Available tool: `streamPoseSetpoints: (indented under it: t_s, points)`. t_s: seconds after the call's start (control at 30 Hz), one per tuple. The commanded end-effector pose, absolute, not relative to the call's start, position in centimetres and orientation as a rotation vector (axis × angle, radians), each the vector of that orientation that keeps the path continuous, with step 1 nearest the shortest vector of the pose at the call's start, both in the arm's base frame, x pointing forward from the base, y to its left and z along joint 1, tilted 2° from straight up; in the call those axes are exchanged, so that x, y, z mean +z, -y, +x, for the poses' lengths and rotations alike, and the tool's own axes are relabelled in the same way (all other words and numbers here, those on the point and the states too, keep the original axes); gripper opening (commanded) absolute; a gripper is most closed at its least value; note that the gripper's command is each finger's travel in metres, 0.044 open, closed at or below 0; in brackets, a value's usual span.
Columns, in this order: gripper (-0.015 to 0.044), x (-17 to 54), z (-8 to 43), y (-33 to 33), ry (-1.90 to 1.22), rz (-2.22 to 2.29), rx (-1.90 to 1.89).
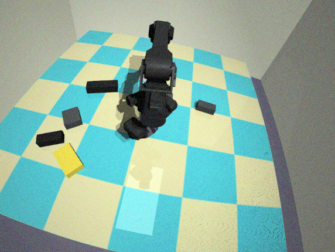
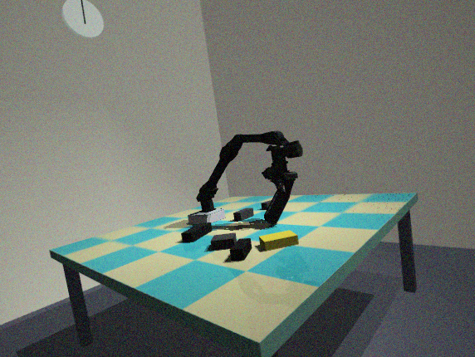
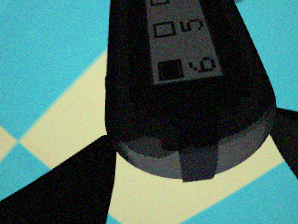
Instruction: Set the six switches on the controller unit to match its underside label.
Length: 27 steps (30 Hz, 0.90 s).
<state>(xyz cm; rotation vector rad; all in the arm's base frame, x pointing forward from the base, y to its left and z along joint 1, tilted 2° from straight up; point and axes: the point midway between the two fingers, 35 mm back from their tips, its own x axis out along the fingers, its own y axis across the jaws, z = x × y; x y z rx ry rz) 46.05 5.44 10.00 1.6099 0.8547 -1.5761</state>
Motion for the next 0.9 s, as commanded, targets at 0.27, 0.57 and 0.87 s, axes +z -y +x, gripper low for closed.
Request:
streamPoseSetpoints:
  t_s: [0.27, 0.57, 0.87]
  points:
    - [0.0338, 8.8, 46.4, -5.9, -0.857, 1.602, -1.599]
    - [0.0338, 8.3, 46.7, -6.3, -0.857, 1.602, -1.599]
    - [0.0338, 7.8, 47.0, -6.7, -0.857, 1.603, -1.598]
